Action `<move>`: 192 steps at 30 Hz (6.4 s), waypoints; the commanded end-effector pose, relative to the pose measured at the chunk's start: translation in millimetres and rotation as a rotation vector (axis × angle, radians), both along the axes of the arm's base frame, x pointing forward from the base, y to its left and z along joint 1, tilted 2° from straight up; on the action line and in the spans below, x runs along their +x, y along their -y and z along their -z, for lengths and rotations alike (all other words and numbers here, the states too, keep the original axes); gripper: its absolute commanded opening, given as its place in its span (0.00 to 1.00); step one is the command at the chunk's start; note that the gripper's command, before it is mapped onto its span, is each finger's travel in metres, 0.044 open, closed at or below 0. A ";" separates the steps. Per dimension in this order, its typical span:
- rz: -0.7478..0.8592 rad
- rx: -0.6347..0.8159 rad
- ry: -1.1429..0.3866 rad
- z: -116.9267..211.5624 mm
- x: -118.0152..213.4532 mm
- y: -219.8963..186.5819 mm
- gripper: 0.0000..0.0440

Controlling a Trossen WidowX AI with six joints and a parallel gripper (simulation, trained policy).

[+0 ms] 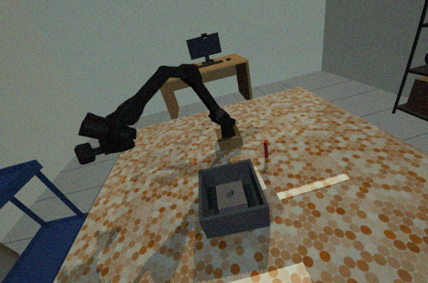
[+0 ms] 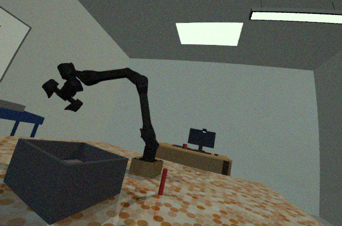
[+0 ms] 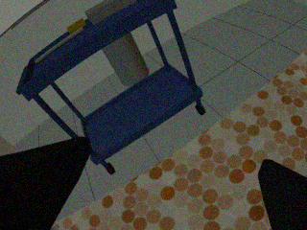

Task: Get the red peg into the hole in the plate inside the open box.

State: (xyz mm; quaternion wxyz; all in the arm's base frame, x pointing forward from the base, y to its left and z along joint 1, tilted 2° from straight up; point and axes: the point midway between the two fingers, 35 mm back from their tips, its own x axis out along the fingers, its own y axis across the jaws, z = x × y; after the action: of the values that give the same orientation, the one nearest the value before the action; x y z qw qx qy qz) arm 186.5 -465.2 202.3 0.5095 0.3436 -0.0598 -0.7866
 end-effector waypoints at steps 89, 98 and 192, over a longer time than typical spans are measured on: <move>-1.415 0.876 -0.767 178.0 -19.2 -604.5 1.00; -1.416 0.890 -0.801 207.2 -24.7 -600.2 0.65; -1.324 0.769 -0.581 139.8 162.6 -418.5 0.22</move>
State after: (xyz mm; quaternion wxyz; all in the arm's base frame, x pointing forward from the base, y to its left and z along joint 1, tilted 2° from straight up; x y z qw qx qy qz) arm 349.2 -46.0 70.7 0.7138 0.2444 0.5530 -0.3536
